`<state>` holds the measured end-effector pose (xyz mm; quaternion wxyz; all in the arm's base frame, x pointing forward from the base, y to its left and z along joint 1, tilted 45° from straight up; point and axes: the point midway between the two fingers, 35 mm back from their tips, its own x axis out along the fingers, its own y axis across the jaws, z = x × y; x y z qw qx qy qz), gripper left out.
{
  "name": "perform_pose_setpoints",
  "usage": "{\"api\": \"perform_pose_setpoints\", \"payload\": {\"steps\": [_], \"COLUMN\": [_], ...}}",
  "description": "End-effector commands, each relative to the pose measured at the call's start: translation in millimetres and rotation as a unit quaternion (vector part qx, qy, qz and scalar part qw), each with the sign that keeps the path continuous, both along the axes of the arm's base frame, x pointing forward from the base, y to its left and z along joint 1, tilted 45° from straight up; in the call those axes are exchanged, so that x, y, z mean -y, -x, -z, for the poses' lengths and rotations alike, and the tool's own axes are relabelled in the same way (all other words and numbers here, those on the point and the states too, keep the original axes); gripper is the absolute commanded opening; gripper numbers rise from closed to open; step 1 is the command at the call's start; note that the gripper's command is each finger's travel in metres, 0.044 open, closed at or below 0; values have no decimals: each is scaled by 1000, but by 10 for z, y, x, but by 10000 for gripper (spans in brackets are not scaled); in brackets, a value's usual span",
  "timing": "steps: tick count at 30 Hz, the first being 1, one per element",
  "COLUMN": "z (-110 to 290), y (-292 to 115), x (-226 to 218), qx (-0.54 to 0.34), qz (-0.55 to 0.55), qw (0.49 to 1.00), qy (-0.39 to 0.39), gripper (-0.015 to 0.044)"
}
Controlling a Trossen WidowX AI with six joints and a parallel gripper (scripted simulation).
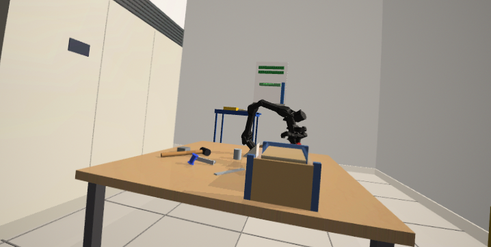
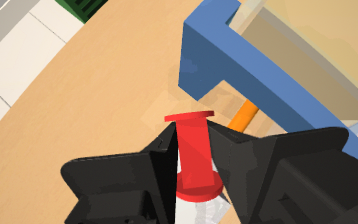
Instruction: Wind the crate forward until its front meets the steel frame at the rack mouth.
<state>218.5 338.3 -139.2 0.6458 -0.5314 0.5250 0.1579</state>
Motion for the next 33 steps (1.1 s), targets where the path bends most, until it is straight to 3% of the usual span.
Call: {"api": "perform_pose_setpoints", "payload": {"steps": [1, 33], "z": [106, 218], "y": [230, 544], "x": [-75, -142], "qx": [-22, -23], "qz": [-9, -9], "qw": [1000, 1000], "qy": [-3, -4], "gripper": [0, 0]}}
